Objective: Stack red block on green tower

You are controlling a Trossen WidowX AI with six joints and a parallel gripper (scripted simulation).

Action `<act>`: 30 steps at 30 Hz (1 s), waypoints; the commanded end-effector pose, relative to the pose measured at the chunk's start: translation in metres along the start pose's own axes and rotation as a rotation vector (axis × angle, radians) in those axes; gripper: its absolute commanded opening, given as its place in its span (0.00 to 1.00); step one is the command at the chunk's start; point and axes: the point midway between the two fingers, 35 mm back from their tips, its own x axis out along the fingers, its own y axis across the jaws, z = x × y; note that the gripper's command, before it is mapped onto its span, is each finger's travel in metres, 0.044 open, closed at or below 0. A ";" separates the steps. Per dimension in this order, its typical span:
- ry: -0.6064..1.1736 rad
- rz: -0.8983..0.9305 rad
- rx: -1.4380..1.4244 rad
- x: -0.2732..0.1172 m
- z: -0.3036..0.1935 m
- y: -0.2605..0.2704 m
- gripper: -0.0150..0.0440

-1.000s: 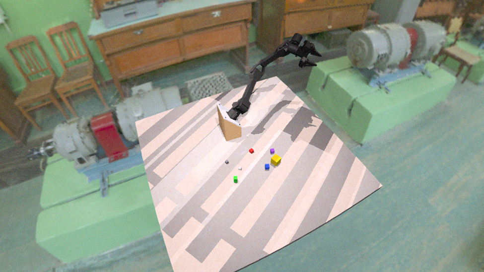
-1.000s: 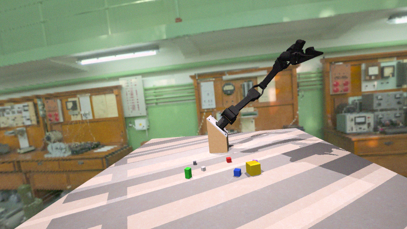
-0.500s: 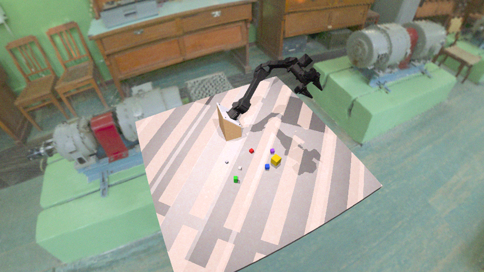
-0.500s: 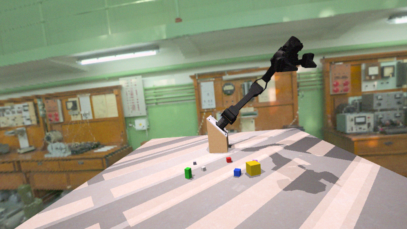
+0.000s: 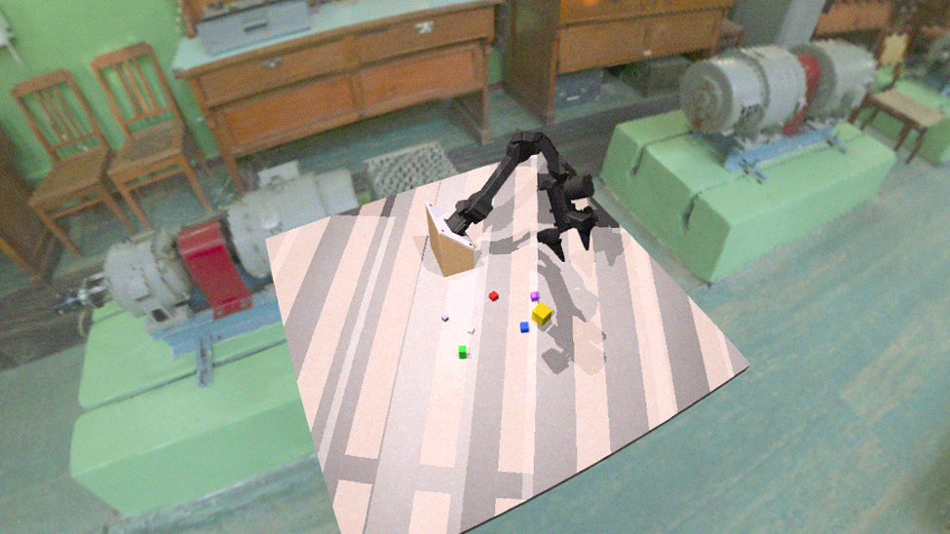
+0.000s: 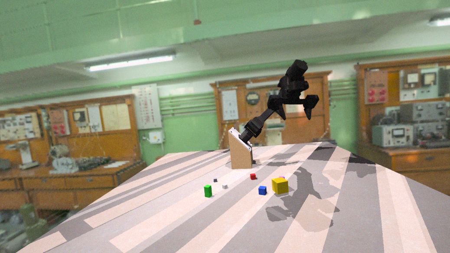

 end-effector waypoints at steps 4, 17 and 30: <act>0.206 -0.022 -0.024 0.041 -0.064 -0.058 1.00; 0.587 0.062 -0.044 0.065 -0.217 -0.126 1.00; 0.679 0.111 -0.041 0.063 -0.260 -0.136 1.00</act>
